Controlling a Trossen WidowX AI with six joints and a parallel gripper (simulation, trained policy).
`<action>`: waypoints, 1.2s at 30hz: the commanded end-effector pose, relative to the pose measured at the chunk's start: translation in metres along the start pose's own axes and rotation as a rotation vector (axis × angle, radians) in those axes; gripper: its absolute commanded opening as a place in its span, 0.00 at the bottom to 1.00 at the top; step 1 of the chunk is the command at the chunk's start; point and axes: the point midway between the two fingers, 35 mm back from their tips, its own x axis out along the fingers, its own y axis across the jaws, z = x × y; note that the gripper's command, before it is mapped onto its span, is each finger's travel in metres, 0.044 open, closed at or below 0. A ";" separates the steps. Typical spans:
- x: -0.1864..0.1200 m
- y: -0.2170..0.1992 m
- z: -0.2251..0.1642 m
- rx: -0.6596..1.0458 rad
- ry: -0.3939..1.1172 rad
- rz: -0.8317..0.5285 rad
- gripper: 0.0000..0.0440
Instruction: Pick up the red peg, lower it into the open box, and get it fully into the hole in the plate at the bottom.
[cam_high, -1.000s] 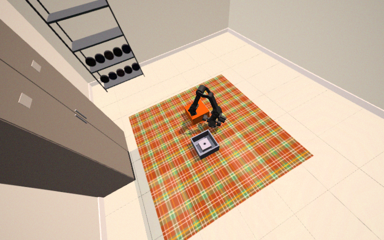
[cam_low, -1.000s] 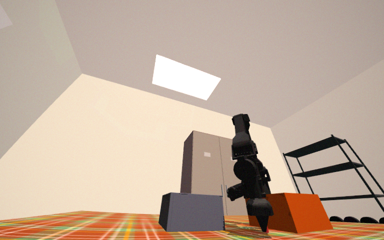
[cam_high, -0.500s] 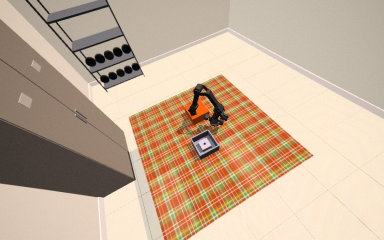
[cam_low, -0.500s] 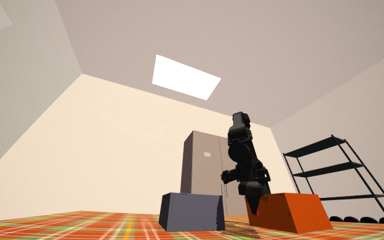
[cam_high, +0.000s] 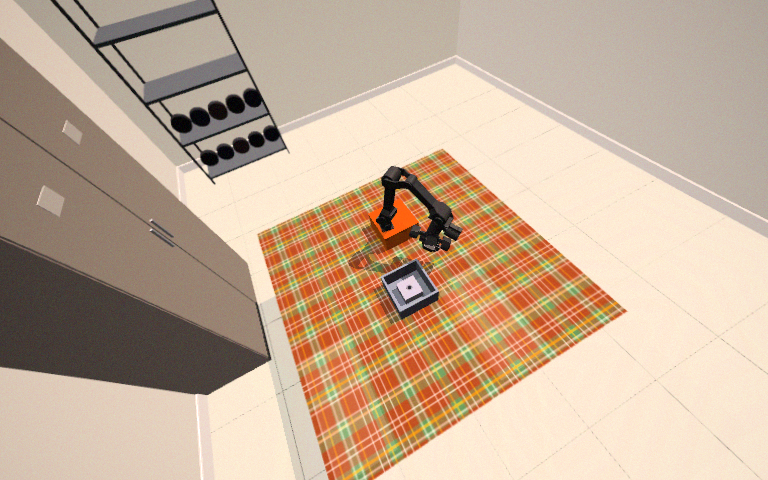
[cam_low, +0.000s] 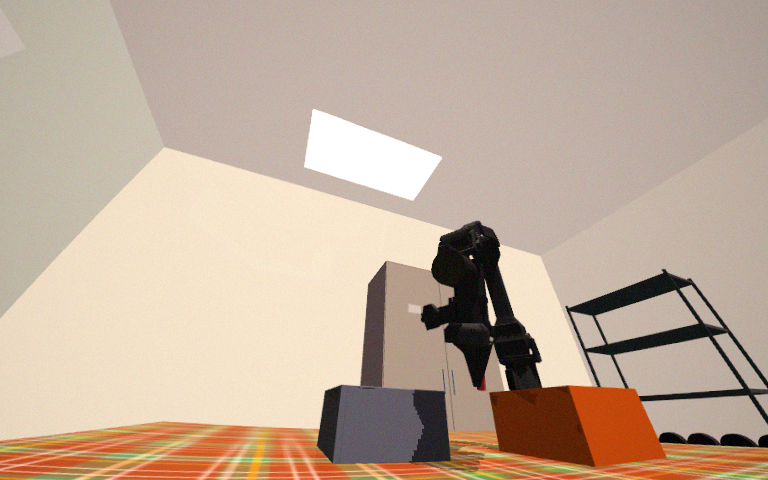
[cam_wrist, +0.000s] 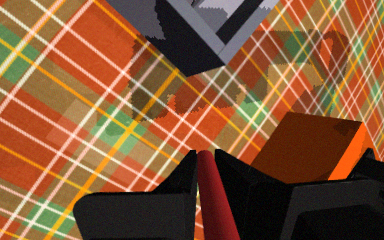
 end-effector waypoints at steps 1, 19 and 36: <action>-0.015 0.002 0.016 0.048 -0.022 0.015 0.00; -0.026 -0.002 0.103 0.249 -0.064 0.048 0.00; 0.006 -0.016 0.184 0.283 -0.039 0.086 0.00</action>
